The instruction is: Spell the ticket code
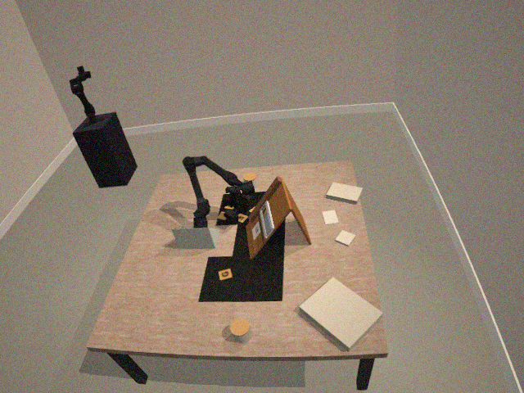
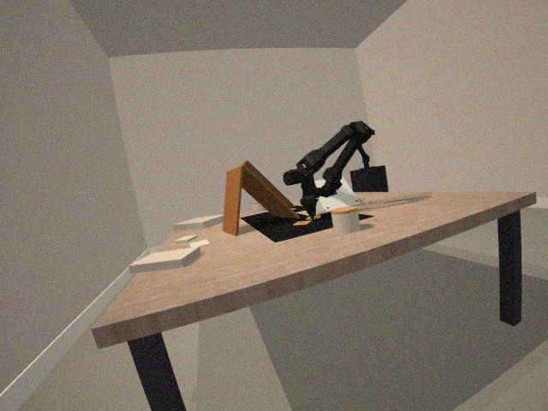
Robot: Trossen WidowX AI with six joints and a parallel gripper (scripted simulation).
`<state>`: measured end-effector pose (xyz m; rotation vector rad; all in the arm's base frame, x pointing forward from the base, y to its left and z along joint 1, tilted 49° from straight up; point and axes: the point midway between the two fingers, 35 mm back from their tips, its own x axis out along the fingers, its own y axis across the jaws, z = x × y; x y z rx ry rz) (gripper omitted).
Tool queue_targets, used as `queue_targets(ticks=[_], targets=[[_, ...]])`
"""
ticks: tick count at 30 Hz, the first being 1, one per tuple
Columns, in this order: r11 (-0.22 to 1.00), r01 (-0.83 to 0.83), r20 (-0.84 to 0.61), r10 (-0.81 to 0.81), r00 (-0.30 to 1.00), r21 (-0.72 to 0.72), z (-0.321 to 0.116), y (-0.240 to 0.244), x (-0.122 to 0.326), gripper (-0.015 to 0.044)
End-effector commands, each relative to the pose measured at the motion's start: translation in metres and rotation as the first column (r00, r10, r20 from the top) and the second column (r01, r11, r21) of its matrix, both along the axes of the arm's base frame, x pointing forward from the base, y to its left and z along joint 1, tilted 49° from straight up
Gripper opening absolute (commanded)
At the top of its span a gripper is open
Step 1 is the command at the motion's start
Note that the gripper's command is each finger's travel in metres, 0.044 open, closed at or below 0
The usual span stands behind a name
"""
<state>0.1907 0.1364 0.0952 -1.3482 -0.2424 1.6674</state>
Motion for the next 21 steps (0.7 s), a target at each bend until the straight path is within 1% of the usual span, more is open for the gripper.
queue_targets(ticks=[1, 8, 9, 21], targets=[[1.000, 0.004, -0.003, -0.004, 1.000, -0.003, -0.0028, 0.0010, -0.0002, 0.0340], [1.000, 0.004, -0.003, -0.004, 1.000, -0.003, -0.0028, 0.0010, -0.0002, 0.0340], [1.000, 0.004, -0.003, -0.004, 1.000, -0.003, -0.0028, 0.0010, -0.0002, 0.0314], [1.000, 0.004, -0.003, -0.004, 1.000, -0.003, -0.0026, 0.0012, 0.0000, 0.0234]])
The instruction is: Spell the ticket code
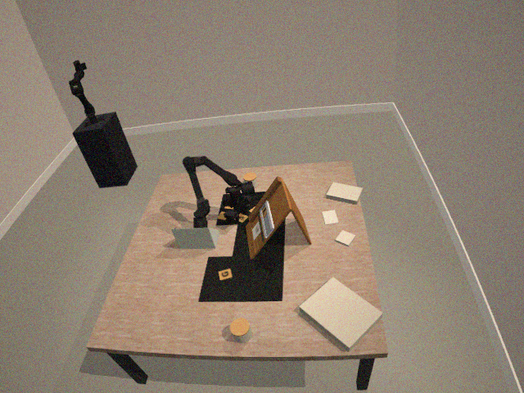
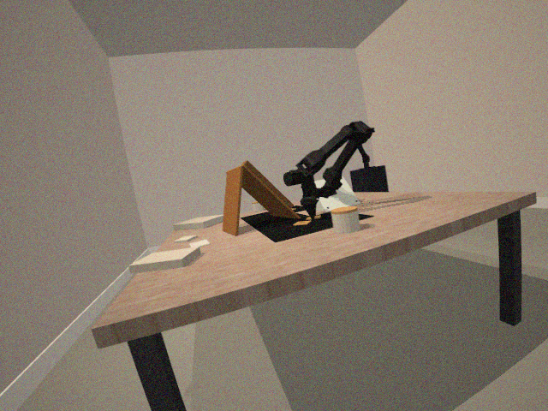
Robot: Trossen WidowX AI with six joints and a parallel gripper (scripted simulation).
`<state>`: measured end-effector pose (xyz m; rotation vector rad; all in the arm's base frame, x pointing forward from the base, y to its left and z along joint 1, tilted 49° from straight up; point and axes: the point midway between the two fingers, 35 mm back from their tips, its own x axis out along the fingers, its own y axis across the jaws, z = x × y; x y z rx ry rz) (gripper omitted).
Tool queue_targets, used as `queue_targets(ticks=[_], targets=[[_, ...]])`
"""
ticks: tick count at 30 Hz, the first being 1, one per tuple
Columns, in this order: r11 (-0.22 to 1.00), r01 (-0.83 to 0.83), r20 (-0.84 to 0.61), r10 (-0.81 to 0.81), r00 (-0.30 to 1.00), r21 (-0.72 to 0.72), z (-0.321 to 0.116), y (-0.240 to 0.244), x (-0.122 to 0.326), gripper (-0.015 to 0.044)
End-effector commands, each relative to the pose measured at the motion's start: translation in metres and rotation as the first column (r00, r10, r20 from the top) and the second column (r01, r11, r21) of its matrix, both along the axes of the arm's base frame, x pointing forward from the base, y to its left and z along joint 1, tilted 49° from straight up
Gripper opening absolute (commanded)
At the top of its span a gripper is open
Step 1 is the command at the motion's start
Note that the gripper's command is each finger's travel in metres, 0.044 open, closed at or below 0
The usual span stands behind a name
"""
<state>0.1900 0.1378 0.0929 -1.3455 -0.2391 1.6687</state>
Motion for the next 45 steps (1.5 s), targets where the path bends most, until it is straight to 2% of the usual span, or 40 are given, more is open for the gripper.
queue_targets(ticks=[1, 9, 45], targets=[[1.000, 0.003, 0.000, -0.003, 1.000, -0.003, 0.000, -0.001, 0.000, 0.0208], [1.000, 0.003, 0.000, -0.003, 1.000, -0.003, 0.003, -0.005, -0.001, 0.0000], [1.000, 0.003, -0.001, -0.003, 1.000, -0.005, 0.010, -0.024, -0.006, 0.0000]])
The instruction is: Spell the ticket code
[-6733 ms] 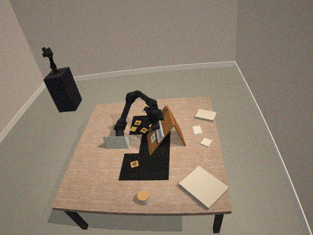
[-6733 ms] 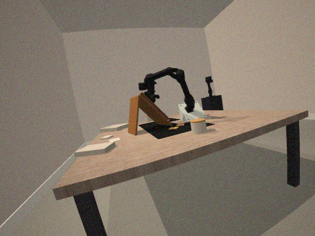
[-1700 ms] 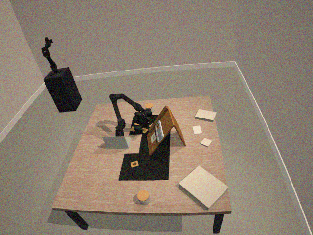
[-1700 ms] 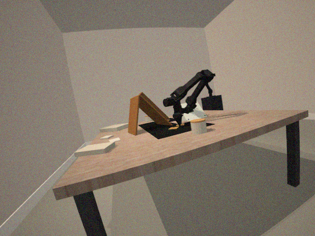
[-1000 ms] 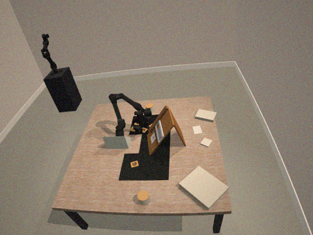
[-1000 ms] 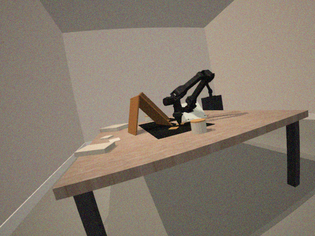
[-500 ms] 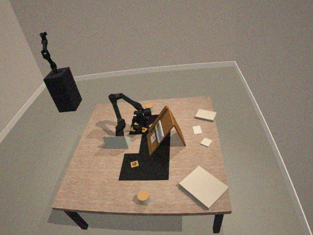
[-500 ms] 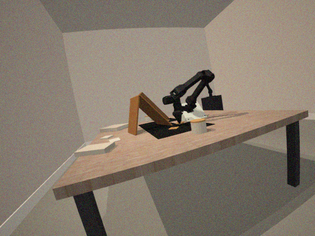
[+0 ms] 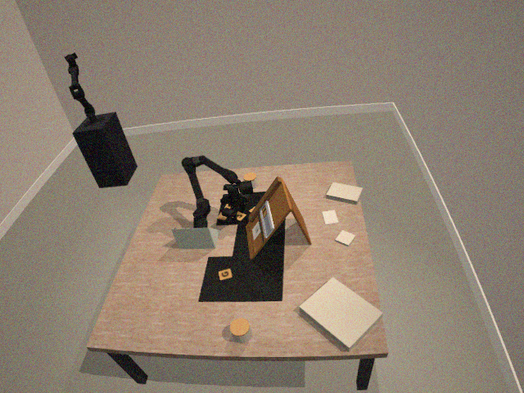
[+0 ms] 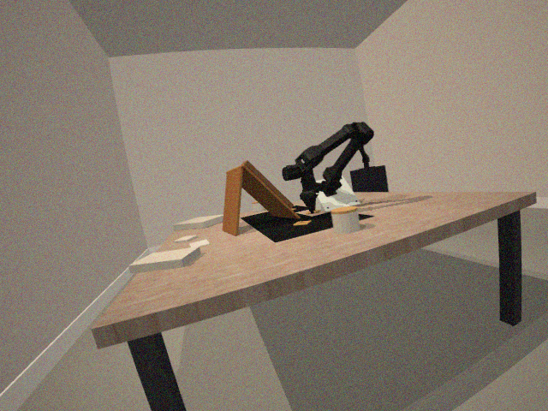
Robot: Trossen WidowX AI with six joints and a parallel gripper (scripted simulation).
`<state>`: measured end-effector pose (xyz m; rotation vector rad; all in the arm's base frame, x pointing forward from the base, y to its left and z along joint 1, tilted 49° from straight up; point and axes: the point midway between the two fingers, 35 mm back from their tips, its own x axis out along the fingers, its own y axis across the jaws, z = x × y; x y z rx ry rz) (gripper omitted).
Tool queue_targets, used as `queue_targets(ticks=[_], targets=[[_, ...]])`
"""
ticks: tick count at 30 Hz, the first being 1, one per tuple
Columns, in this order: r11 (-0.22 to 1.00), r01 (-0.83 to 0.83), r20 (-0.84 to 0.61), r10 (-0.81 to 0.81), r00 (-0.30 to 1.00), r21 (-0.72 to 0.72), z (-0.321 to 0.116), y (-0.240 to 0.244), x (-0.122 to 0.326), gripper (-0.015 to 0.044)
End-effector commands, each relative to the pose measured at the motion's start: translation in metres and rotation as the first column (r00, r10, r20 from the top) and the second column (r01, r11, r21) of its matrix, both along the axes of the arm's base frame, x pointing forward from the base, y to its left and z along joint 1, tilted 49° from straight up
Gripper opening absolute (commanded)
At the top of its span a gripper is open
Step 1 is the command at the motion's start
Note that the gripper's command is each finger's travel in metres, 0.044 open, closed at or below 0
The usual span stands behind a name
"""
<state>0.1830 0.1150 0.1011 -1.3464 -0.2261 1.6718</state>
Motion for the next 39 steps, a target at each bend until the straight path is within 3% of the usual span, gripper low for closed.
queue_targets(ticks=[1, 28, 39], targets=[[1.000, -0.001, 0.005, 0.001, 1.000, 0.004, 0.003, -0.002, 0.000, 0.0000], [0.992, -0.113, -0.015, 0.113, 0.994, -0.061, 0.002, 0.019, -0.018, 0.0000], [0.996, -0.015, -0.008, 0.014, 1.000, -0.088, 0.007, 0.016, 0.005, 0.0000]])
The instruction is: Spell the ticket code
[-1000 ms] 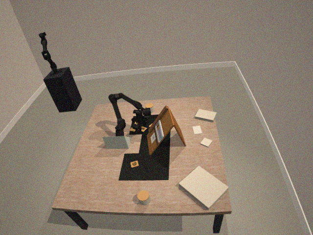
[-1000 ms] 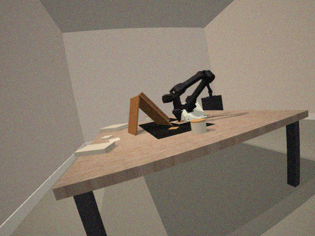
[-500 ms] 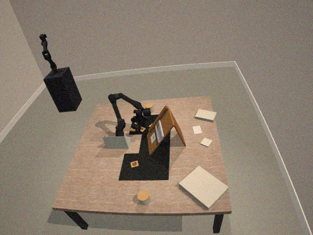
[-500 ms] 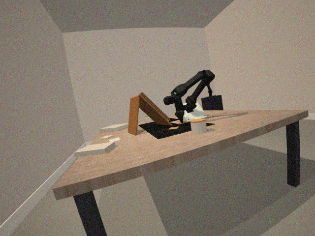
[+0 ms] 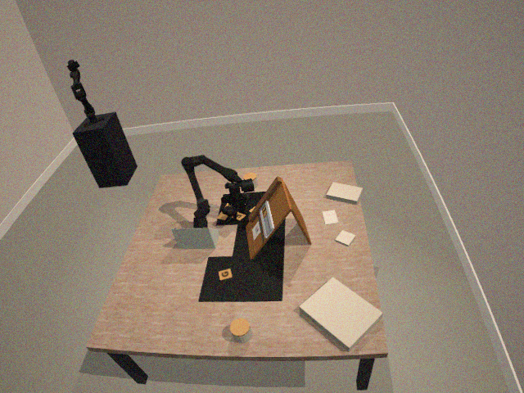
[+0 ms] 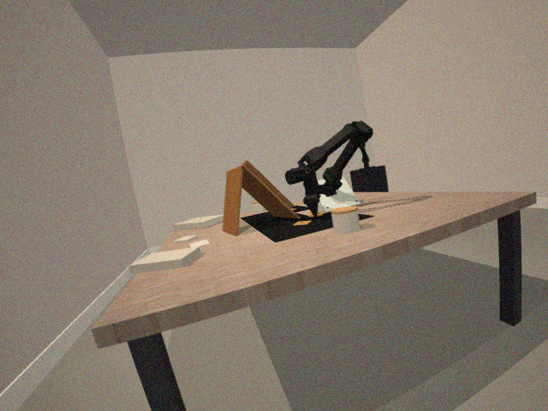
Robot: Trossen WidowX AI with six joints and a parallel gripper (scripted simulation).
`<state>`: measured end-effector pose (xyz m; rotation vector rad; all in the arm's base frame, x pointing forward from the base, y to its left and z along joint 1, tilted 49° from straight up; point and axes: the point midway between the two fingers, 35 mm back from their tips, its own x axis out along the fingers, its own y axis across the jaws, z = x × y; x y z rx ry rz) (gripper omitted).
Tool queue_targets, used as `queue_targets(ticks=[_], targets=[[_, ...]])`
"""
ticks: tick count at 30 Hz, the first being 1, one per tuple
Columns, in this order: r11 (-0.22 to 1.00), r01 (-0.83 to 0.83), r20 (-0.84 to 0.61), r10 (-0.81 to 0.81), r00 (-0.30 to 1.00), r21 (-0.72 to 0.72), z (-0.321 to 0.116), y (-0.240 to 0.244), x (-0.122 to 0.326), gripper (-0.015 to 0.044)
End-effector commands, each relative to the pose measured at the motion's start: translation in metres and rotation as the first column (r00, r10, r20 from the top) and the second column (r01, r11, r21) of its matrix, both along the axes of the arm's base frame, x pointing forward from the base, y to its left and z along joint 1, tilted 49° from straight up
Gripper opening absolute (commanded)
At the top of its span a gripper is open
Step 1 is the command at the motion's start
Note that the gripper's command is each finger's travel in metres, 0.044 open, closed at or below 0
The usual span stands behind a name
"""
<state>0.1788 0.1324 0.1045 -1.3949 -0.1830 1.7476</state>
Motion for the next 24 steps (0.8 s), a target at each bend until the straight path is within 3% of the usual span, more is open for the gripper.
queue_targets(ticks=[1, 24], targets=[[0.999, 0.043, 0.013, -0.043, 0.999, -0.009, 0.004, -0.002, 0.012, 0.0000], [0.943, 0.332, 0.057, -0.331, 0.942, -0.009, 0.026, -0.017, 0.078, 0.0000]])
